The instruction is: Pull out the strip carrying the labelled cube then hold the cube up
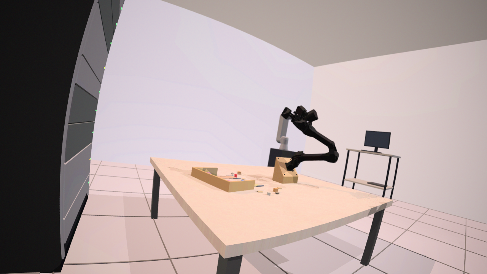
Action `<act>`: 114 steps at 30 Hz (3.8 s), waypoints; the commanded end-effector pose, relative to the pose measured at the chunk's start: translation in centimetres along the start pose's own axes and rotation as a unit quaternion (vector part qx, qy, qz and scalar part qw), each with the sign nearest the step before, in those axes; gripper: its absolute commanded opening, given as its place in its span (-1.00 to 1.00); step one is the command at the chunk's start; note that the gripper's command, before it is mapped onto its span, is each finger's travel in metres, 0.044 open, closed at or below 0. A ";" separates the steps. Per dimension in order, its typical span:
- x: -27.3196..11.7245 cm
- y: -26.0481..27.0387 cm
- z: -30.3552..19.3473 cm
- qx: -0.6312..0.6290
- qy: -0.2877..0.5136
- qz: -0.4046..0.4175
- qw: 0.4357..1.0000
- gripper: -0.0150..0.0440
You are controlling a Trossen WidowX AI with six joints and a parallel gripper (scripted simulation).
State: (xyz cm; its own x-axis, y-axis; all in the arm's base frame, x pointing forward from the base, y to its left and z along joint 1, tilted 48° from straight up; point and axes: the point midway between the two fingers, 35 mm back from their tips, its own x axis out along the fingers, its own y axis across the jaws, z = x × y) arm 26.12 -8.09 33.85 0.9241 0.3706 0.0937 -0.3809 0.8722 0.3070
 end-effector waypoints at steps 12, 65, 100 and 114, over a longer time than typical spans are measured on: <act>3.8 -7.3 -16.0 0.195 0.145 -0.039 0.969 0.86; 11.7 2.9 -31.7 0.191 0.638 0.157 0.730 -0.49; 12.8 4.7 -35.6 0.190 0.637 0.157 0.730 -0.49; 13.0 5.8 -37.5 0.191 0.637 0.158 0.730 -0.49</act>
State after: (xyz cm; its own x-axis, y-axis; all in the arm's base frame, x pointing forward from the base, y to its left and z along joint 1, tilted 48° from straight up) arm 35.20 13.18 1.79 -0.0708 0.7390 -0.6700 -0.3138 0.6211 0.7182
